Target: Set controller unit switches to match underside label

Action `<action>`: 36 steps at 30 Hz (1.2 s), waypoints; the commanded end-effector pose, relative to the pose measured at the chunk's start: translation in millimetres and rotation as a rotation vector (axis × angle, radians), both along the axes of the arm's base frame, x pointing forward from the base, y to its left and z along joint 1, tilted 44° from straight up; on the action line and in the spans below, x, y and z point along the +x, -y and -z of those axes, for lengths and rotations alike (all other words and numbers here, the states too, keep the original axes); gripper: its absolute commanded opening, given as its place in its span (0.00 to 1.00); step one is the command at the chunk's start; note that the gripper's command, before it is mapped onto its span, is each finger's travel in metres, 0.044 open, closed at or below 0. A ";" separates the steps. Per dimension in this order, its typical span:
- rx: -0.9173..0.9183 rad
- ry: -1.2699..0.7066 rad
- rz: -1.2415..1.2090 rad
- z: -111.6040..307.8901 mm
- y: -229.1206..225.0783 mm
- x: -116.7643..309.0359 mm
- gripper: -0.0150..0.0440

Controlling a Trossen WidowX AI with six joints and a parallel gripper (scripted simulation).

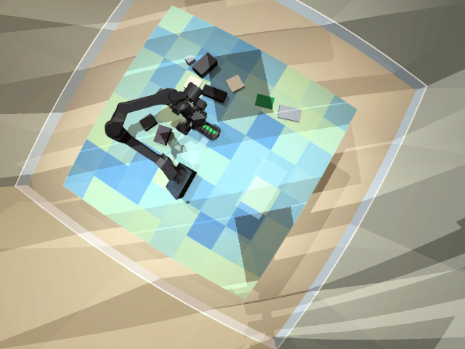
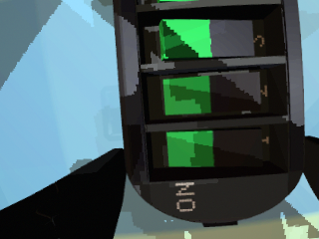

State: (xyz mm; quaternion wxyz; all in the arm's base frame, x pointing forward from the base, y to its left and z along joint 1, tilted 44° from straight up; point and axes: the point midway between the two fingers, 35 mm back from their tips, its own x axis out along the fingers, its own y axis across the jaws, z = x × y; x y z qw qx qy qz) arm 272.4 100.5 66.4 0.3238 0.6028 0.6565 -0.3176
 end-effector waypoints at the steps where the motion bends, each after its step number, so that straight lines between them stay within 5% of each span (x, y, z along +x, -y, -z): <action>1: 0.004 -0.001 0.001 -0.6 4.9 0.4 0.82; 36: 0.076 -0.006 0.003 -5.3 33.7 2.7 0.82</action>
